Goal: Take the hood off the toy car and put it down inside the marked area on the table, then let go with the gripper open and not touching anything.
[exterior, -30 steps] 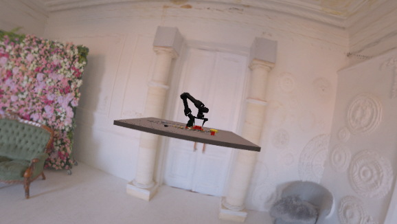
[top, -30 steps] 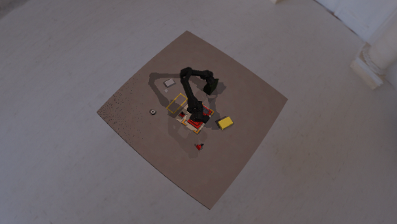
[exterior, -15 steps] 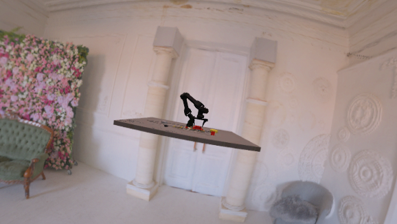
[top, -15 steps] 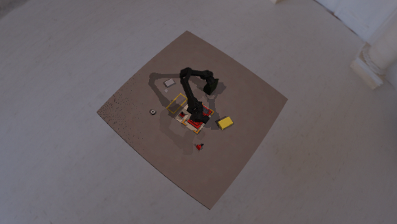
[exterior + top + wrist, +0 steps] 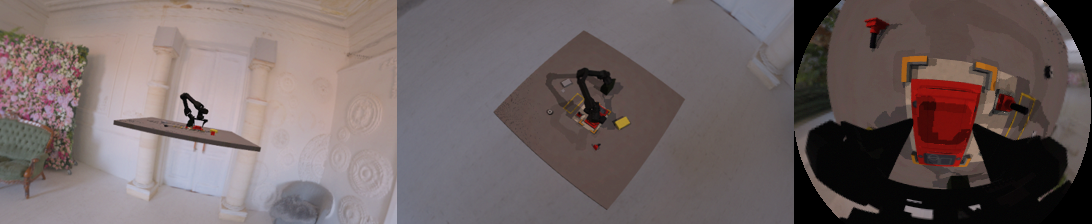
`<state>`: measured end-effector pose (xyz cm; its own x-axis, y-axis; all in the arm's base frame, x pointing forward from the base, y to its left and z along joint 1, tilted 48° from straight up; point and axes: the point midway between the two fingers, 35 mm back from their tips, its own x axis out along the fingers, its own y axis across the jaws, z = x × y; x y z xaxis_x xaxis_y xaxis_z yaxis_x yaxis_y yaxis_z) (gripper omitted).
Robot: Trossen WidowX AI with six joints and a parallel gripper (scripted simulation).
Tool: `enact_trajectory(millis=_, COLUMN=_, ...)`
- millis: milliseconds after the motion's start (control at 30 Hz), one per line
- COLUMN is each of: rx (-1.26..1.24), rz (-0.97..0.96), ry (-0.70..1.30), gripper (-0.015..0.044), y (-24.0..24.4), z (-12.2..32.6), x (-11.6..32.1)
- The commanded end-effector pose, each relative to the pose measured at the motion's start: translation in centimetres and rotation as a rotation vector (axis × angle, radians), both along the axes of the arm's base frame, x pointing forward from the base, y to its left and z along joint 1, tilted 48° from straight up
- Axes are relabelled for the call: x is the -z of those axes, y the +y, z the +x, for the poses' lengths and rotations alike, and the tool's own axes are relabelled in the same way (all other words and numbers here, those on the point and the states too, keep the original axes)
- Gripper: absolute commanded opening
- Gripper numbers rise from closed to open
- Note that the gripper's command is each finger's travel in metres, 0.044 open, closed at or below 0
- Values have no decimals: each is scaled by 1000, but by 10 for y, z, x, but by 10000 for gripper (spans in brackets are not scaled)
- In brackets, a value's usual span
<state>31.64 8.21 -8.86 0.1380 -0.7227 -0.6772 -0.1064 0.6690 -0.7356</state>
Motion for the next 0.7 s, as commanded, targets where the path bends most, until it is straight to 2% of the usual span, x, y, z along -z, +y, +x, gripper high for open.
enact_trajectory(millis=0, rx=-5, rz=-5, ry=2, gripper=440, y=-2, z=0, x=1)
enact_trajectory(millis=233, rx=-5, rz=-6, ry=1, gripper=440, y=-4, z=1, x=4)
enact_trajectory(millis=367, rx=0, rz=0, ry=0, gripper=335, y=-3, z=0, x=3)
enact_trajectory(millis=667, rx=0, rz=0, ry=0, gripper=275, y=-3, z=0, x=3)
